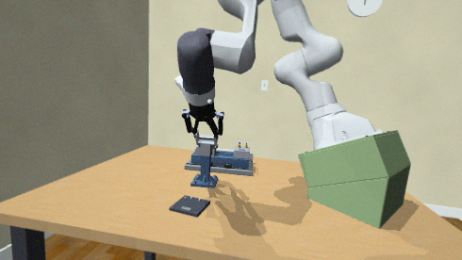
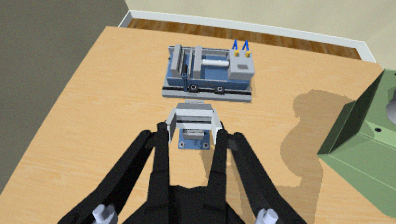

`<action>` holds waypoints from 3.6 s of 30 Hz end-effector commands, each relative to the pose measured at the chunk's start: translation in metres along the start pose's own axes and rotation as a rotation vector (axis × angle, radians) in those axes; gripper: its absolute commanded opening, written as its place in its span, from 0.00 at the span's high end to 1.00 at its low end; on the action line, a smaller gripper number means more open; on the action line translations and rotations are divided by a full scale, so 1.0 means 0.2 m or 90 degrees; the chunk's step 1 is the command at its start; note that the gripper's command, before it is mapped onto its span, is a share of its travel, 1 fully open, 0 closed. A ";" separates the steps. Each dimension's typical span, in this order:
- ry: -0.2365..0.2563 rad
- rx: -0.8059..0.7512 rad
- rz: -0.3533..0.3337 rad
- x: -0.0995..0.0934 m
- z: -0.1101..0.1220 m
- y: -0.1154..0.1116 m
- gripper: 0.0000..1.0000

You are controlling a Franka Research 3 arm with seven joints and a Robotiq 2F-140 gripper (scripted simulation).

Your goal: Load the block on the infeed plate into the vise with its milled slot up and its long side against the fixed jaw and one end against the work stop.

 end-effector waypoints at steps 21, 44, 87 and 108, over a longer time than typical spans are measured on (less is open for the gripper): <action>0.000 0.001 0.003 -0.05 -0.01 0.05 1.00; 0.000 0.001 0.003 -0.08 -0.01 0.08 1.00; 0.000 0.001 0.003 -0.09 -0.01 0.09 1.00; 0.000 0.001 0.002 -0.09 -0.01 0.09 1.00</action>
Point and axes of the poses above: the point where the finger pads meet when closed, its own x axis out along the fingers, its own z axis across the jaws, y = z × x, the point moved 4 cm from there along -x, back along the fingers, and after that the axes turned 10 degrees about x, right-handed, at the moved point
